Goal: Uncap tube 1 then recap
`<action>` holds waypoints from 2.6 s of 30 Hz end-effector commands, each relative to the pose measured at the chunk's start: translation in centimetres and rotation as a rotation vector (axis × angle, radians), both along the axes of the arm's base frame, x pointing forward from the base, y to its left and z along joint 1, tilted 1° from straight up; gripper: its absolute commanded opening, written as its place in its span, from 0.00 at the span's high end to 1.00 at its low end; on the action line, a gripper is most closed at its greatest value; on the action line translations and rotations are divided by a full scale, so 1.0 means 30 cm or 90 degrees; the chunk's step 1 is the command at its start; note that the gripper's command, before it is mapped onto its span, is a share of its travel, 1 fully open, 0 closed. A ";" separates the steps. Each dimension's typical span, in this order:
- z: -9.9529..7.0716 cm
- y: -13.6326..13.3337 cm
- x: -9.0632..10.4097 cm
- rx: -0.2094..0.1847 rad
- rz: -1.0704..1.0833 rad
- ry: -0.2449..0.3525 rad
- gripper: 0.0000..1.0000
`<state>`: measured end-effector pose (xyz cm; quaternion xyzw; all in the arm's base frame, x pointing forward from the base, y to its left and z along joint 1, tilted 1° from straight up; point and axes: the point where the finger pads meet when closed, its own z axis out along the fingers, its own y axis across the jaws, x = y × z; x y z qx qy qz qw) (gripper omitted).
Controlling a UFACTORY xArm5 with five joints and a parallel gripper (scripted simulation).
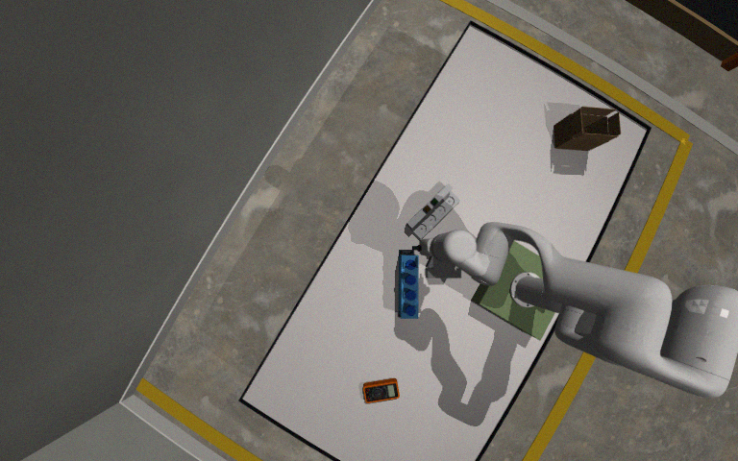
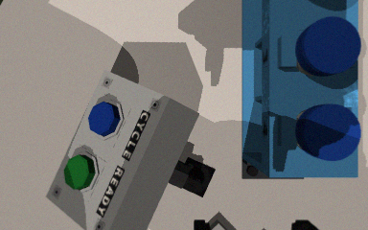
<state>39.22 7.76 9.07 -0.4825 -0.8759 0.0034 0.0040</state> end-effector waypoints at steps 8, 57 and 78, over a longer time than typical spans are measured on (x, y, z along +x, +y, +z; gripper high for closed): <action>0.002 0.129 -0.037 -0.008 -0.242 -0.005 0.54; -0.034 0.699 -0.215 -0.009 -0.499 -0.006 0.54; -0.122 0.698 -0.215 -0.009 -0.499 -0.006 0.54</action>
